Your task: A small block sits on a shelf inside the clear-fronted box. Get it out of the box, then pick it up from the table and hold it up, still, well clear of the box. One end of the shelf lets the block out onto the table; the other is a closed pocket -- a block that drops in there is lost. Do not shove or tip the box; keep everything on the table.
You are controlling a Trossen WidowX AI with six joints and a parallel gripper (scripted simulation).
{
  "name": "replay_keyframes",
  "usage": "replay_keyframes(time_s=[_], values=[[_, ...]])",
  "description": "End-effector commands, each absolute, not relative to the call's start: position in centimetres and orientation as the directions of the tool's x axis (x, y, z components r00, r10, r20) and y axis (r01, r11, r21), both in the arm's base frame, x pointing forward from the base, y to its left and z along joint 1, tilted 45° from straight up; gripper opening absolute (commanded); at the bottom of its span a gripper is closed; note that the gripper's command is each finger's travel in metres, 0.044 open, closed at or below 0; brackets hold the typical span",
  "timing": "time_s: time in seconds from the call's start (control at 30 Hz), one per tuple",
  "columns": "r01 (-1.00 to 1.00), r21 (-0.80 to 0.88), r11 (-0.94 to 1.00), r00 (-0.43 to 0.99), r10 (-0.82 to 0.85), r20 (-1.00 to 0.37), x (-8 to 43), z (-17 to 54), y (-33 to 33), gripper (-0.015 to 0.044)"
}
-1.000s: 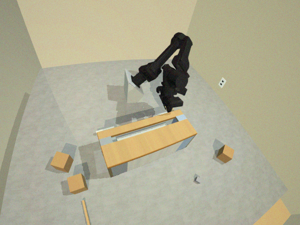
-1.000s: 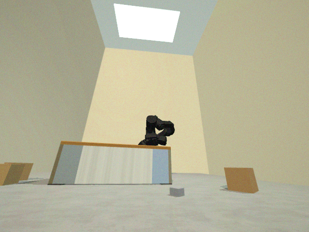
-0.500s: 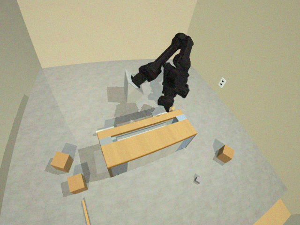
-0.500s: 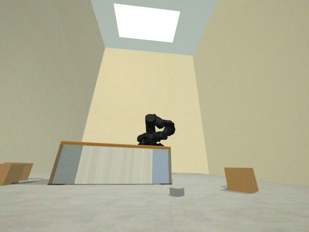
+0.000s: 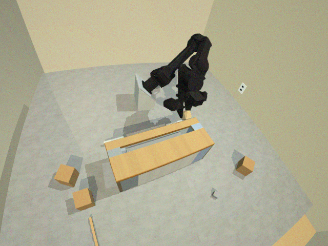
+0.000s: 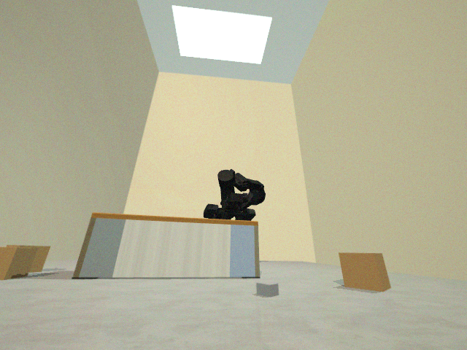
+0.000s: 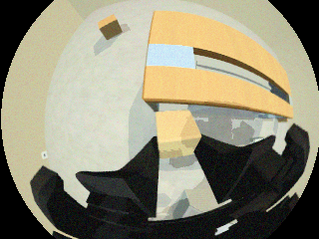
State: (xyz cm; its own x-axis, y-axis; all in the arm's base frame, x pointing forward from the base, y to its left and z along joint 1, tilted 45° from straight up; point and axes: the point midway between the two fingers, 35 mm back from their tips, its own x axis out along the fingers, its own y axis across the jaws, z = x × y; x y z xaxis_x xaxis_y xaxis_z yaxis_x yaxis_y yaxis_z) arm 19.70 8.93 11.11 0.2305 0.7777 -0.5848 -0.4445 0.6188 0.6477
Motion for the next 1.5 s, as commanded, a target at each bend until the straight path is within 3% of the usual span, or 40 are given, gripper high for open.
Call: replay_keyframes(time_s=[0.0,0.37,0.7,1.1,1.47], values=[[-0.288,0.729,0.621,0.237,0.784,-0.574,20.0,11.7,8.7,0.0000],[0.126,0.831,0.541,0.239,0.797,-0.555,20.0,12.5,8.3,0.0000],[0.484,0.789,0.378,0.244,0.808,-0.536,20.1,13.2,7.9,0.0000],[0.810,0.576,0.110,0.253,0.821,-0.512,20.3,14.1,7.5,0.0000],[0.954,0.260,-0.150,0.263,0.832,-0.488,20.4,15.0,7.0,0.0000]])
